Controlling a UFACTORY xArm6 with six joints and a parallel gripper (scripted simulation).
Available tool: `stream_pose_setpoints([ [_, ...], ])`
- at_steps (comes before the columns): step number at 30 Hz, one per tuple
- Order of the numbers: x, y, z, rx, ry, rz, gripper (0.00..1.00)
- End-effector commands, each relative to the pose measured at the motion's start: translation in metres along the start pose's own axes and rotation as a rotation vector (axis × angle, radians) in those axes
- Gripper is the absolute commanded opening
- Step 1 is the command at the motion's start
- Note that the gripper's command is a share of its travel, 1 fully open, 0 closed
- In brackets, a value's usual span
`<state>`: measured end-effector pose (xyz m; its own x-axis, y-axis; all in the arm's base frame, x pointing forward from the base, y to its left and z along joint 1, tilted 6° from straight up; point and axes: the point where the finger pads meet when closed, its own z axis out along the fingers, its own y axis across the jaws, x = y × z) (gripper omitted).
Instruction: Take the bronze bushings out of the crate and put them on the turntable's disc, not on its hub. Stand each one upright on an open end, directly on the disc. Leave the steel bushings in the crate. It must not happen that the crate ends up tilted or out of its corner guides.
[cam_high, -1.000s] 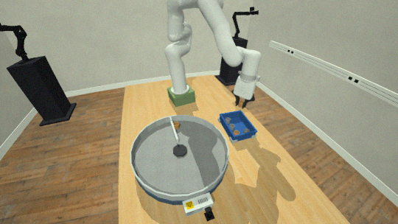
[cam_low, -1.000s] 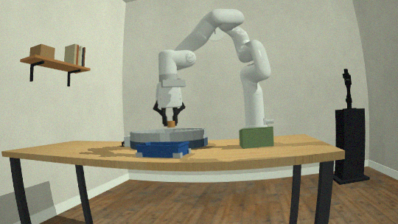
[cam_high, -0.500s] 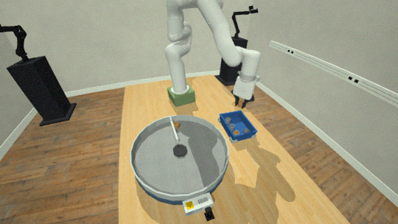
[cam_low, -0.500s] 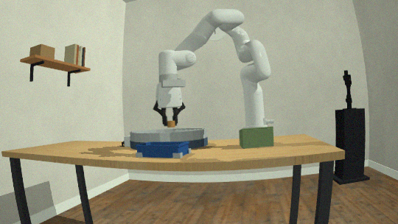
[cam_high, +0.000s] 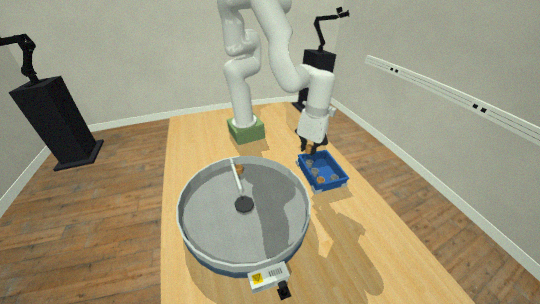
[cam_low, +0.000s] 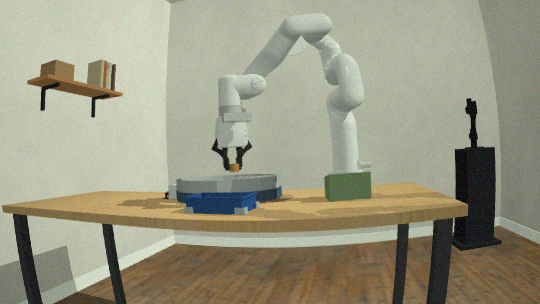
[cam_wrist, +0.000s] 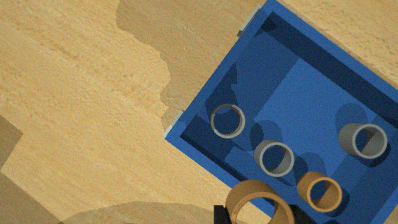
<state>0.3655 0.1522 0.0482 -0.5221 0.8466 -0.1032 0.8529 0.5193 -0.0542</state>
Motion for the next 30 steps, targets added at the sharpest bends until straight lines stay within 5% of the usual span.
stream_pose_setpoints([
  [1, -0.025, -0.006, -0.002, -0.007, 0.004, -0.004, 0.0],
  [15, -0.163, -0.057, -0.001, -0.007, 0.004, -0.004, 0.0],
  [30, -0.199, -0.07, -0.001, -0.007, 0.004, -0.004, 0.0],
])
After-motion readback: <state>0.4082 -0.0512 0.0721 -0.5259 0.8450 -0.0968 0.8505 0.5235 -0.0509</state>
